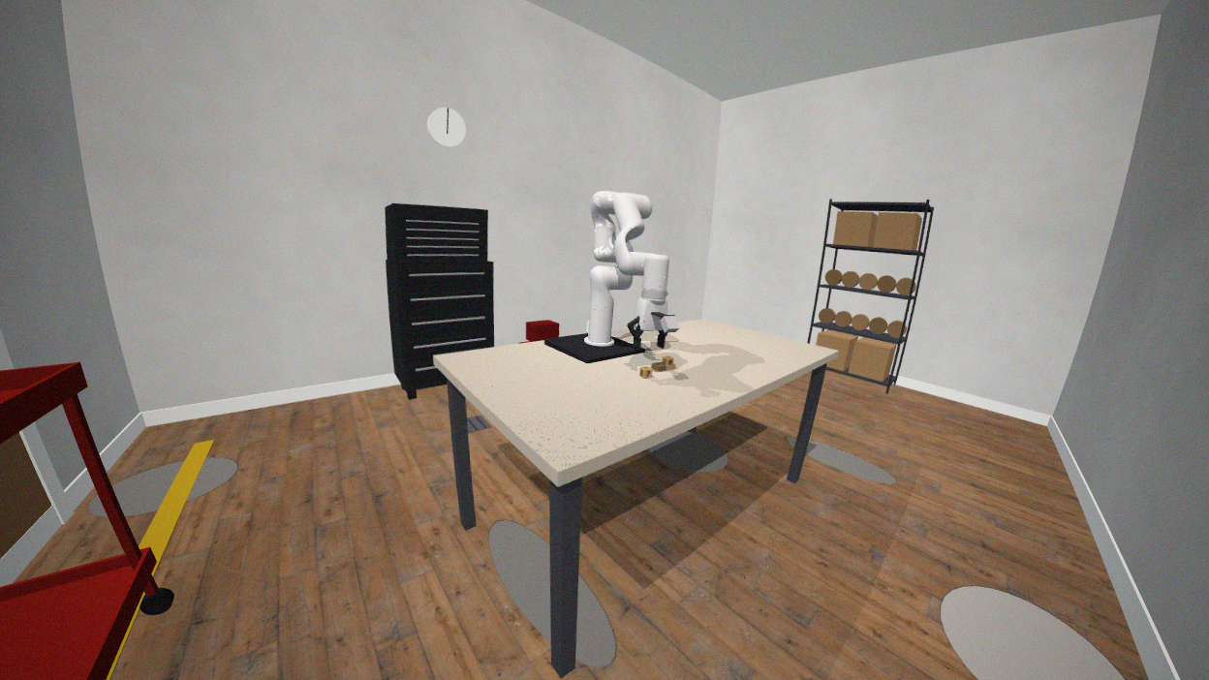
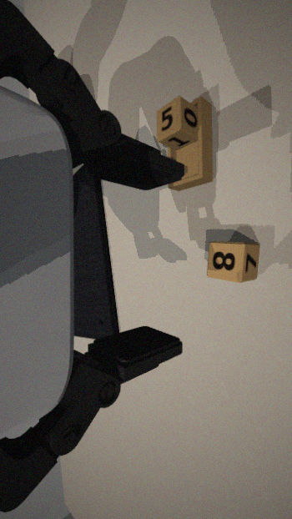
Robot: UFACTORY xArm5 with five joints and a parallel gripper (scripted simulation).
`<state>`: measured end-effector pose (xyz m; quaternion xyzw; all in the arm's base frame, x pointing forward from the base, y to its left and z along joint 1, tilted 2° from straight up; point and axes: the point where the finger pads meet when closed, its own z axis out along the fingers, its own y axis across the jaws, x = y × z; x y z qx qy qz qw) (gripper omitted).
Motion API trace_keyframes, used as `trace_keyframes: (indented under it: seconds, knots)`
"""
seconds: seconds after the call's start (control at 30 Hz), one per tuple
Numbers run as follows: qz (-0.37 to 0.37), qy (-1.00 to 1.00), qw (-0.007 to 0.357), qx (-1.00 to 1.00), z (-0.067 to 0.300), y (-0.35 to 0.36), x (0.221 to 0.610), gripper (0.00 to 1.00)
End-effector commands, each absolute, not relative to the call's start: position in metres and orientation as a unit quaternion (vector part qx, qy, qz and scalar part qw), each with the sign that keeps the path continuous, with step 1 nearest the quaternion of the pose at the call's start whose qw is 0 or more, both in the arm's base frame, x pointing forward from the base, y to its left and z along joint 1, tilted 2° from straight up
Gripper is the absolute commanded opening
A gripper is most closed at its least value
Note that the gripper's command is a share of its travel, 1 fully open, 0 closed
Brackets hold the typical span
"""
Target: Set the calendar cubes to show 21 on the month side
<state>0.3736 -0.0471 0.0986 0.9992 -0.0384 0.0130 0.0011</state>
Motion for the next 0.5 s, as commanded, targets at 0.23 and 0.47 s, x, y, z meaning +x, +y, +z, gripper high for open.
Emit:
trace_keyframes:
  seconds: [0.23,0.47]
  knots:
    - [0.014,0.091,0.003,0.996,0.0999,-0.0474,0.3747,1.00]
    - [0.014,0.226,0.005,0.974,0.1000,-0.0476,0.3746,1.00]
